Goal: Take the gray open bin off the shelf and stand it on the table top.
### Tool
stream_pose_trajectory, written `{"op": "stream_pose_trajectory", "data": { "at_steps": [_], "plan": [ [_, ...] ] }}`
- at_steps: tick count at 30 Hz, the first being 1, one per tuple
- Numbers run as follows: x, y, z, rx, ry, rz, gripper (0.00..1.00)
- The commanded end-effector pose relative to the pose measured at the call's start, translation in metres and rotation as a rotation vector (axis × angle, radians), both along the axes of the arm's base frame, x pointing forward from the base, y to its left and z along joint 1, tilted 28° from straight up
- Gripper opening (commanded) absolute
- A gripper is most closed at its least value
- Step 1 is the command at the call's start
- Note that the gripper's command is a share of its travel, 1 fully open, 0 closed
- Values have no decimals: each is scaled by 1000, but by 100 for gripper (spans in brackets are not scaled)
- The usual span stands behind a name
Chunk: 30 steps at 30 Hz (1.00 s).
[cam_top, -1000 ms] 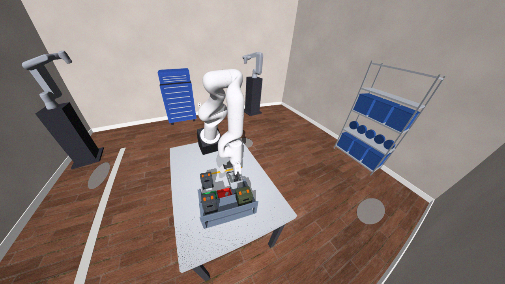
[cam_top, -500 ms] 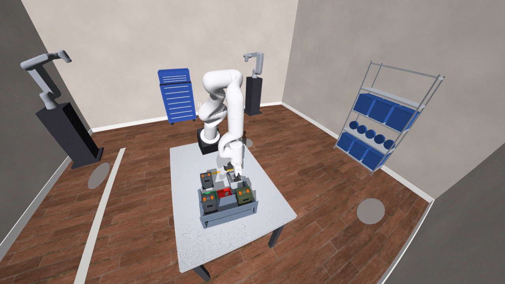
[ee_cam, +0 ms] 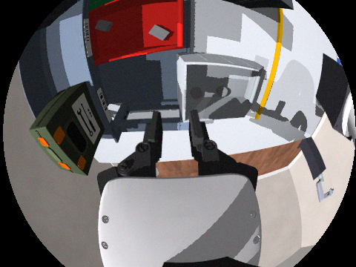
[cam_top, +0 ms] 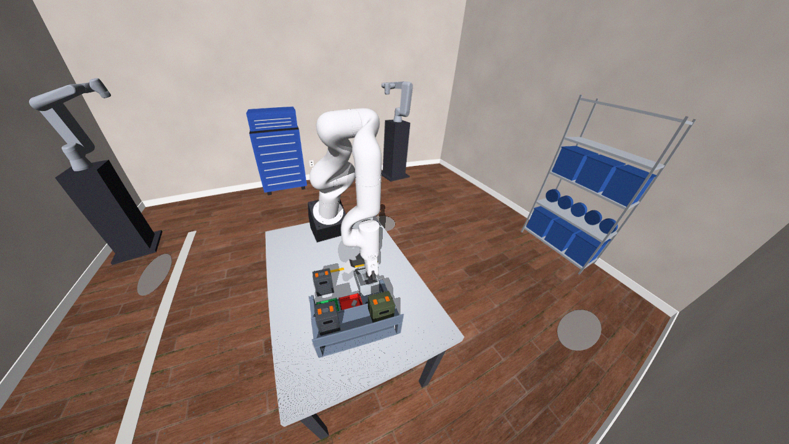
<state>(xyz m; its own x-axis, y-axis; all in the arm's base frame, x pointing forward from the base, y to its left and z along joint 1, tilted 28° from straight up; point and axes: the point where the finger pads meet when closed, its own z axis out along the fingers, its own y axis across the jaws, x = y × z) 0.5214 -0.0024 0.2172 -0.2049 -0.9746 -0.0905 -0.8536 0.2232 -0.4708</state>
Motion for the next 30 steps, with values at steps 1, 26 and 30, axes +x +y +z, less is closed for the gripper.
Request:
{"op": "stream_pose_trajectory", "data": {
  "at_steps": [1,26,30],
  "plan": [
    [-3,1,-3,-9,5,-5,33],
    [-7,2,-7,-11,7,-6,33],
    [-7,2,-7,-11,7,-6,33]
  ]
}}
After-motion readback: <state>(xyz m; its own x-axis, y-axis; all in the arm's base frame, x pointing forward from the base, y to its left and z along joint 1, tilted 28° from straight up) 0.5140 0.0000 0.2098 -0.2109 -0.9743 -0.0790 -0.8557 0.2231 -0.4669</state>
